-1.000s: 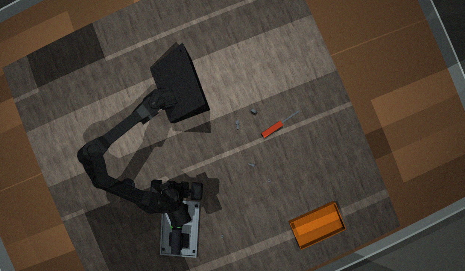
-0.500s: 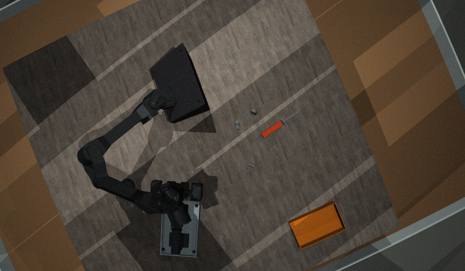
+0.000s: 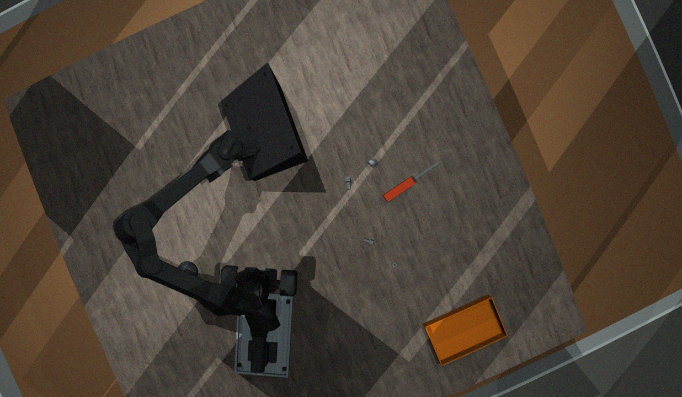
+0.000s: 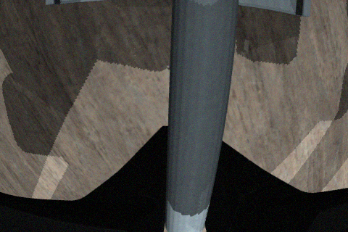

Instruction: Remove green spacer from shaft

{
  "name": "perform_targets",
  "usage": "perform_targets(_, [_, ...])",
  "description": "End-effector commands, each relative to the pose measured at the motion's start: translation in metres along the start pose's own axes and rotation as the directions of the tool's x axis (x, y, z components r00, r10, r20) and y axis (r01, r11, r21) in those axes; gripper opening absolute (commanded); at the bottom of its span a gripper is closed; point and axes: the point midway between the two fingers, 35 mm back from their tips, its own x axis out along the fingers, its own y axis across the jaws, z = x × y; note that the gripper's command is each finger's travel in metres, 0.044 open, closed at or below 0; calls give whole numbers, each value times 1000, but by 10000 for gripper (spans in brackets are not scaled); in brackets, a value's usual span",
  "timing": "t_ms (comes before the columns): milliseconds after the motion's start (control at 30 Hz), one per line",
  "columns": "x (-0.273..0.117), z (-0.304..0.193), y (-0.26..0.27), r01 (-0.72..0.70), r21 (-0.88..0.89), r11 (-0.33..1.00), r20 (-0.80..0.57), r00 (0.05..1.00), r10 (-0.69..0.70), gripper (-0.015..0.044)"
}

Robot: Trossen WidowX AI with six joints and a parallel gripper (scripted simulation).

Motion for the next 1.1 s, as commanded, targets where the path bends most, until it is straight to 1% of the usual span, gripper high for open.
perform_targets(0, [-1, 3, -1, 3, -2, 1000, 3, 1000, -3, 0])
perform_targets(1067, [-1, 16, -1, 3, -1, 1000, 4, 1000, -3, 0])
